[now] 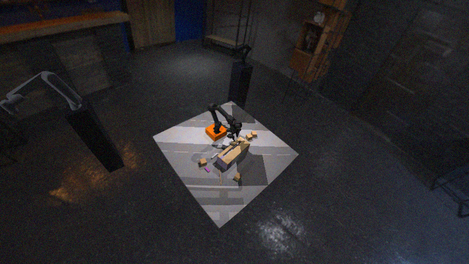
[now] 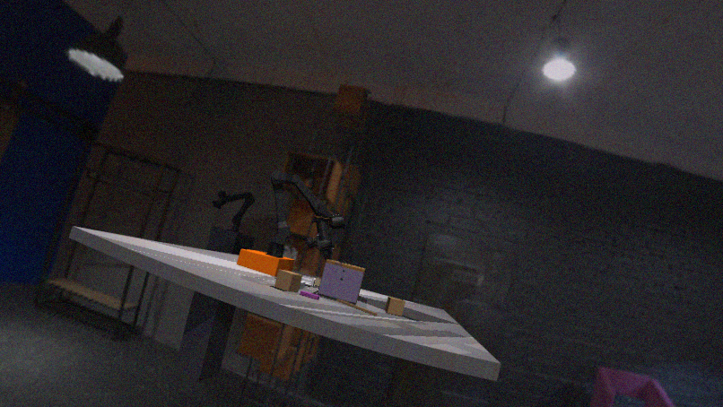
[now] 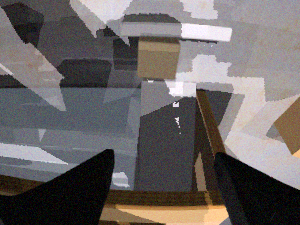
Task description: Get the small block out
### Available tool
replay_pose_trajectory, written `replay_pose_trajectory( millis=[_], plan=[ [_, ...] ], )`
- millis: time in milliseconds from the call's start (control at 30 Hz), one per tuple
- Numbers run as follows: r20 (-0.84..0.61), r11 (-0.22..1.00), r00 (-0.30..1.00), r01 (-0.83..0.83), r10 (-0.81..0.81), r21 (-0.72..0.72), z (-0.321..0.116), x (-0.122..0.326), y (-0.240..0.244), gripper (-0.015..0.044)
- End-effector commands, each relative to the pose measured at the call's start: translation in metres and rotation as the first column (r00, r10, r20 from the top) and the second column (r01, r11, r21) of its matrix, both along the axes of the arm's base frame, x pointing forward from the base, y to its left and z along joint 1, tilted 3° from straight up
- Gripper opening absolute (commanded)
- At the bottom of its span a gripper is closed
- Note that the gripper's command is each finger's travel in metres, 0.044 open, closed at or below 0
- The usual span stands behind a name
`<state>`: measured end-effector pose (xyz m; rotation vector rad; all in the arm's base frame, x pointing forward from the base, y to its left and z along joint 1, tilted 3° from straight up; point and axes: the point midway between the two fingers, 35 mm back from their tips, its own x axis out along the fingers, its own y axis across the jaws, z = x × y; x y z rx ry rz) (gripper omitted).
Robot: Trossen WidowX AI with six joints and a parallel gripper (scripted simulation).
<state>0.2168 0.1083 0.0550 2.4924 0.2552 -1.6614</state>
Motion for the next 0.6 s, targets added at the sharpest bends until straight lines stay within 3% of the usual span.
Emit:
replay_pose_trajectory(
  millis=[0,567],
  plan=[
    [-0.001,1.000,1.000,-0.003,0.003,-0.009,-0.041,-0.007,-0.005,0.0285],
    [-0.001,1.000,1.000,-0.003,0.003,-0.009,-0.060,-0.005,-0.004,0.0285]
  ],
)
